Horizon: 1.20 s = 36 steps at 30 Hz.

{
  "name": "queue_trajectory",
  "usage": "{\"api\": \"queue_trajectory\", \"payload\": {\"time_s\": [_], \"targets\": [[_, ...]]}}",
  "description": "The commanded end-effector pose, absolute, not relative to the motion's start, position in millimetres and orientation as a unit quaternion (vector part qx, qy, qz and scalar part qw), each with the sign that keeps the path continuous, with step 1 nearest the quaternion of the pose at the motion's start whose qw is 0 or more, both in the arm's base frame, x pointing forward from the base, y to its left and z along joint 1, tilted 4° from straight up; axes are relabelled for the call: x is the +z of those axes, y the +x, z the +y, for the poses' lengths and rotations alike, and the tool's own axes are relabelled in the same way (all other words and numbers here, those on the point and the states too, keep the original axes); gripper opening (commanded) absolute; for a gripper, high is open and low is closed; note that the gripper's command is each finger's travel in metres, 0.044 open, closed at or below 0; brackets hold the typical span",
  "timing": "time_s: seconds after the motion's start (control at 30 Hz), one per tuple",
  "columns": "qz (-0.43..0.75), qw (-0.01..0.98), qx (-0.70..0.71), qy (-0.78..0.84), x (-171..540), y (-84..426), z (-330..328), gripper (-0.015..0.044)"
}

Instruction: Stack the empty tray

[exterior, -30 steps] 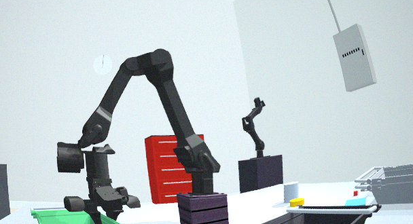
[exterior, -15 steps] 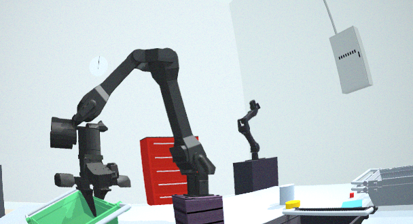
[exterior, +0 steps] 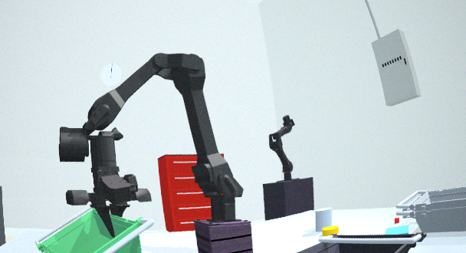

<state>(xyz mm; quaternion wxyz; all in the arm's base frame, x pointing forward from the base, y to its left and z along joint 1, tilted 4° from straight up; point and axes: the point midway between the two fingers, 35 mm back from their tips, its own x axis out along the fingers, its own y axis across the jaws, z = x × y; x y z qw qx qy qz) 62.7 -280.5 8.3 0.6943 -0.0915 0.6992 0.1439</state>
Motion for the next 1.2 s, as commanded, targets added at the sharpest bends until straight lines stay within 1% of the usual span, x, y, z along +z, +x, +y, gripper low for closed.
{"api": "queue_trajectory", "payload": {"time_s": [0.0, 0.73, 1.17], "targets": [[0.7, 0.694, 0.133, -0.102, 20, 65, -290, 0.0], [0.7, 0.694, 0.132, -0.103, 106, 74, -331, 0.0], [0.7, 0.694, 0.132, -0.103, 109, 74, -332, 0.0]]}}
